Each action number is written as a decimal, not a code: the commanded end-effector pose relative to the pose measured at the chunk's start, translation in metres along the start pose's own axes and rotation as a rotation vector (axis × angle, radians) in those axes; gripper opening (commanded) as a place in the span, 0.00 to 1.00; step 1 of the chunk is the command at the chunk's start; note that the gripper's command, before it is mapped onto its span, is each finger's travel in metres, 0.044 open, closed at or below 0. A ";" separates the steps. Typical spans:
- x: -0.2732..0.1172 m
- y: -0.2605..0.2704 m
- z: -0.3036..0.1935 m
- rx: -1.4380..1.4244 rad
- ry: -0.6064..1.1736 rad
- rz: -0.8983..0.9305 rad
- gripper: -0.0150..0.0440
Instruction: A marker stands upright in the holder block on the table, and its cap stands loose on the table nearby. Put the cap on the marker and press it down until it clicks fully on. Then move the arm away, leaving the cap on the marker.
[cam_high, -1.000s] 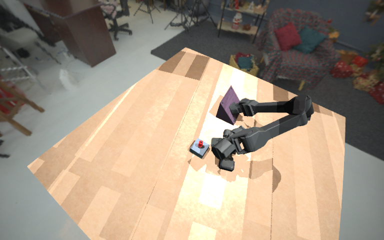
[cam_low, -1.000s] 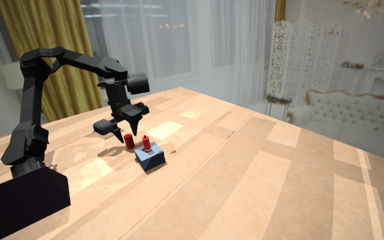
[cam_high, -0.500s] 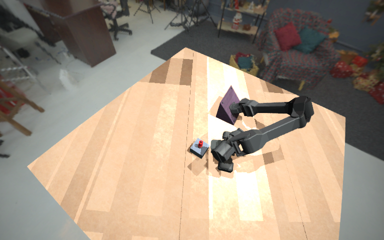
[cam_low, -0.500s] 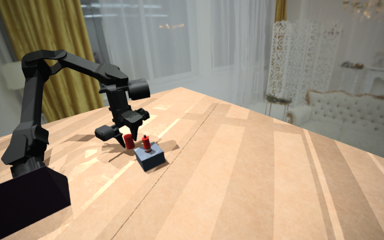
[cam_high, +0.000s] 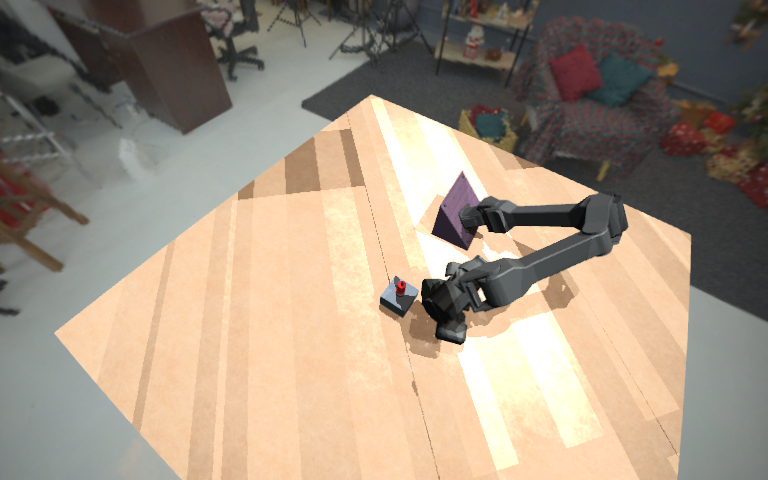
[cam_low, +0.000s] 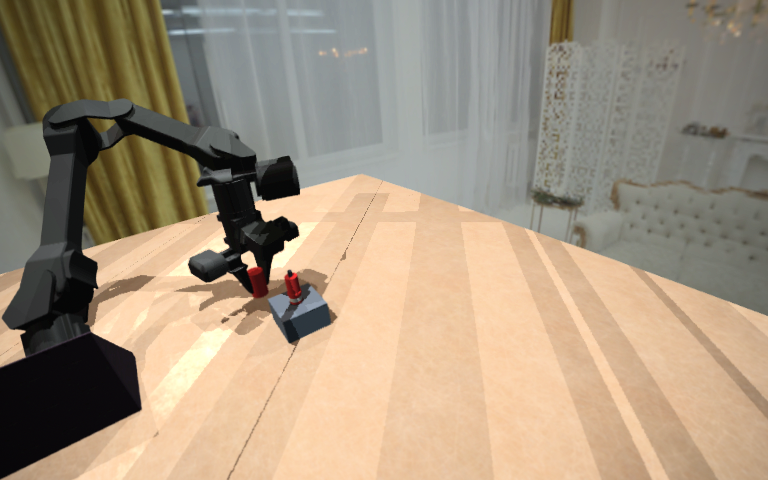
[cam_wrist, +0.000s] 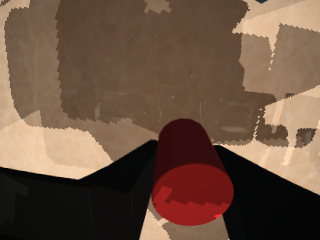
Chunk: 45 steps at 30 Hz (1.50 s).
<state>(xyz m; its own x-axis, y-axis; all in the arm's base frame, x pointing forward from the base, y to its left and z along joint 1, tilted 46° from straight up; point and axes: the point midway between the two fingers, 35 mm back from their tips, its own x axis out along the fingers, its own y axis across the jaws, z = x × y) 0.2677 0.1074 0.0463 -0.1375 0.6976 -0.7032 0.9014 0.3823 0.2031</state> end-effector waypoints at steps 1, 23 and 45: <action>-0.009 0.002 0.001 -0.005 -0.003 0.005 0.25; -0.059 0.001 0.003 -0.004 -0.004 0.004 0.25; -0.092 0.001 0.074 -0.005 -0.021 0.002 0.25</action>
<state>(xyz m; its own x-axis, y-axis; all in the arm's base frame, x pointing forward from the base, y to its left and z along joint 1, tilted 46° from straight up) 0.3071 0.0096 0.0645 -0.1269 0.6891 -0.7135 0.9015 0.3802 0.2068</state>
